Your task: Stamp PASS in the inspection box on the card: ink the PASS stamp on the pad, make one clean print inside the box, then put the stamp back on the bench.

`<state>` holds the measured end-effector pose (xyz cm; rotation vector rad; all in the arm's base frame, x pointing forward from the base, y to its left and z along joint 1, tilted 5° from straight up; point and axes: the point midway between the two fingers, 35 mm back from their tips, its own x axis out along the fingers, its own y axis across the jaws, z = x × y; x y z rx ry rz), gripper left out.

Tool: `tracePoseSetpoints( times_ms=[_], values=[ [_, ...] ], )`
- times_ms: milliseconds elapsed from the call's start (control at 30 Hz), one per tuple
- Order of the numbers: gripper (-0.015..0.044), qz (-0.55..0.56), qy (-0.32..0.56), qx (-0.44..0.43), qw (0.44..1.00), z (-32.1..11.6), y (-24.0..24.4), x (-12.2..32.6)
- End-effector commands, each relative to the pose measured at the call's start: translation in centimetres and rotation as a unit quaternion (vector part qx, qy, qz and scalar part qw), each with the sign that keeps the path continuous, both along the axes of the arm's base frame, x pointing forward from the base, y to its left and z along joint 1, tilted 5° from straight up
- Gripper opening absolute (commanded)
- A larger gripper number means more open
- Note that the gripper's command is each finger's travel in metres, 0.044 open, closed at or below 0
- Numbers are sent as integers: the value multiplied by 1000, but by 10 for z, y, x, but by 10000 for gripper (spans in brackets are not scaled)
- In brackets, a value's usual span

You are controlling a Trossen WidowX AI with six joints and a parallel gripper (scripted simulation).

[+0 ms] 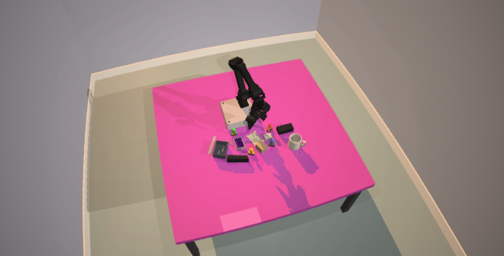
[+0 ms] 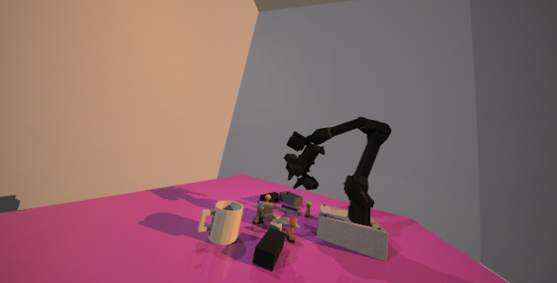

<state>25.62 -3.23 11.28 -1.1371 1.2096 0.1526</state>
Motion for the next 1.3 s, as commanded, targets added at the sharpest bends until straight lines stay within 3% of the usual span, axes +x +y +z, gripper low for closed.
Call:
tracePoseSetpoints(
  times_ms=[0, 467, 1267],
  values=[
    [215, -99, 21, 69, 992, -11, -29, -12],
    [215, -425, 39, 292, 856, -36, -98, -74],
    [215, -429, 38, 295, 853, -61, -106, -71]
  ],
)
